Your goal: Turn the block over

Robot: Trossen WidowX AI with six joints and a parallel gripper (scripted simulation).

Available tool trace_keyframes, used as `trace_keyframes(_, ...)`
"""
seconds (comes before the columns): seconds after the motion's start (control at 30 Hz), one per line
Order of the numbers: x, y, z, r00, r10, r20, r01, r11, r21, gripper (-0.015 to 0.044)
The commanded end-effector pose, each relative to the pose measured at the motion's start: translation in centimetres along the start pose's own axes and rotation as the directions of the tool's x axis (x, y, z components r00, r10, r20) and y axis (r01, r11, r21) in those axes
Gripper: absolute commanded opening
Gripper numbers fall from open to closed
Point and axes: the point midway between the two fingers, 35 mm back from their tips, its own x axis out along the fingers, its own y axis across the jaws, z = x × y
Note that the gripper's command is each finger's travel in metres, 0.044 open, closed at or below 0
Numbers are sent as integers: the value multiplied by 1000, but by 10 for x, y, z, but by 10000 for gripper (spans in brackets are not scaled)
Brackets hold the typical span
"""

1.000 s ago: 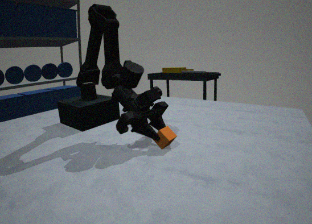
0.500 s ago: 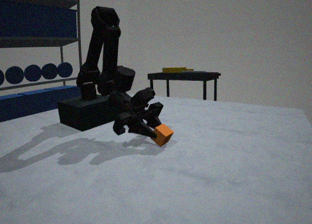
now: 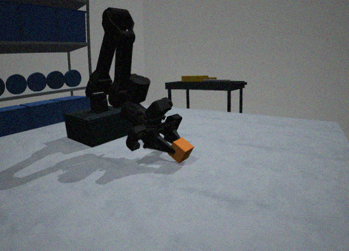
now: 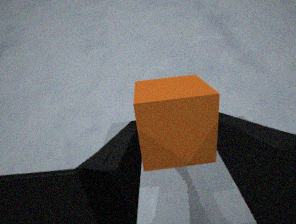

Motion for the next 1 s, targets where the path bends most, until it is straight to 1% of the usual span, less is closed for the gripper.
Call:
trace_keyframes(0.0, 0, 1, 1, 1000, 4, 5, -4, 1000, 4, 79)
trace_keyframes(0.47, 0, 1, 1, 1000, 4, 5, -4, 1000, 4, 440)
trace_keyframes(0.97, 0, 1, 1, 1000, 4, 5, -4, 1000, 4, 440)
